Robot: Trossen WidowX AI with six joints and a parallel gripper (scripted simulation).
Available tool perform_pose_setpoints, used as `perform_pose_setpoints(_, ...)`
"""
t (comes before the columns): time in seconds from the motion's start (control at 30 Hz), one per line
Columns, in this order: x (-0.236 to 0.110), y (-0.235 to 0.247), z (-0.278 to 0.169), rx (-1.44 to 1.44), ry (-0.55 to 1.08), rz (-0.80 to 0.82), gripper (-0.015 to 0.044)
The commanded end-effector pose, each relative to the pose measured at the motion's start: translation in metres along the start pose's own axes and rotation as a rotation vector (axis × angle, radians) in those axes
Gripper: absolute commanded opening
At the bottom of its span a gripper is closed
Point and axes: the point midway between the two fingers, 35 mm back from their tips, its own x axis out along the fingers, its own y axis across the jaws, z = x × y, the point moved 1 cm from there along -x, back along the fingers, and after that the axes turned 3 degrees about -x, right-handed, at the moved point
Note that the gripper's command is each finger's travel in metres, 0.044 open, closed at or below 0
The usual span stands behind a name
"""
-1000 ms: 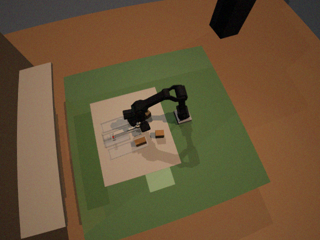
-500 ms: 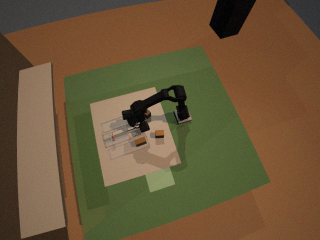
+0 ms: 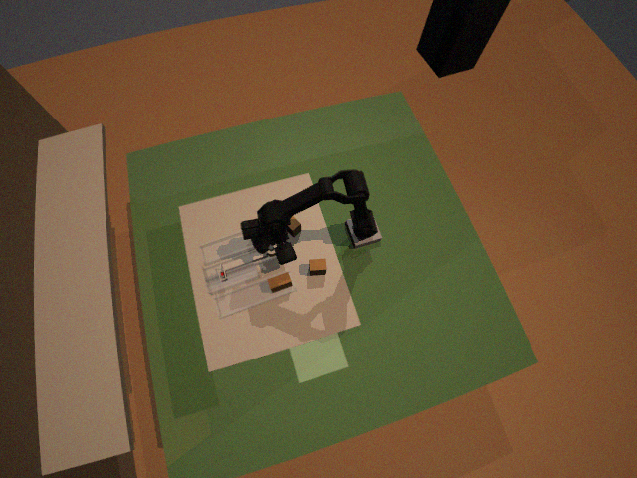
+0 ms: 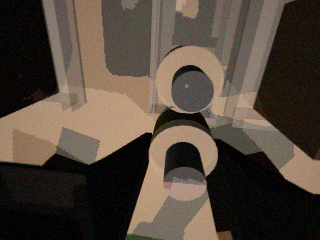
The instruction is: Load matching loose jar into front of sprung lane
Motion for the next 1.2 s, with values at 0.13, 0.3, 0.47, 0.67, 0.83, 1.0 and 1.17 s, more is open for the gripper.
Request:
perform_pose_setpoints(0.13, -0.002, -0.001, 0.009, 0.003, -0.022, -0.003, 0.0)
perform_pose_setpoints(0.3, -0.002, -0.001, 0.011, 0.003, -0.022, -0.003, 0.0)
perform_pose_setpoints(0.47, -0.002, -0.001, 0.013, 0.003, -0.023, -0.003, 0.0)
perform_pose_setpoints(0.67, -0.003, -0.001, 0.016, 0.003, -0.023, -0.003, 0.0)
perform_pose_setpoints(0.83, -0.003, -0.001, 0.018, 0.003, -0.023, -0.003, 0.0)
perform_pose_setpoints(1.0, -0.003, -0.001, 0.02, 0.003, -0.023, -0.003, 0.0)
perform_pose_setpoints(1.17, -0.004, -0.001, 0.022, 0.003, -0.023, -0.003, 0.0)
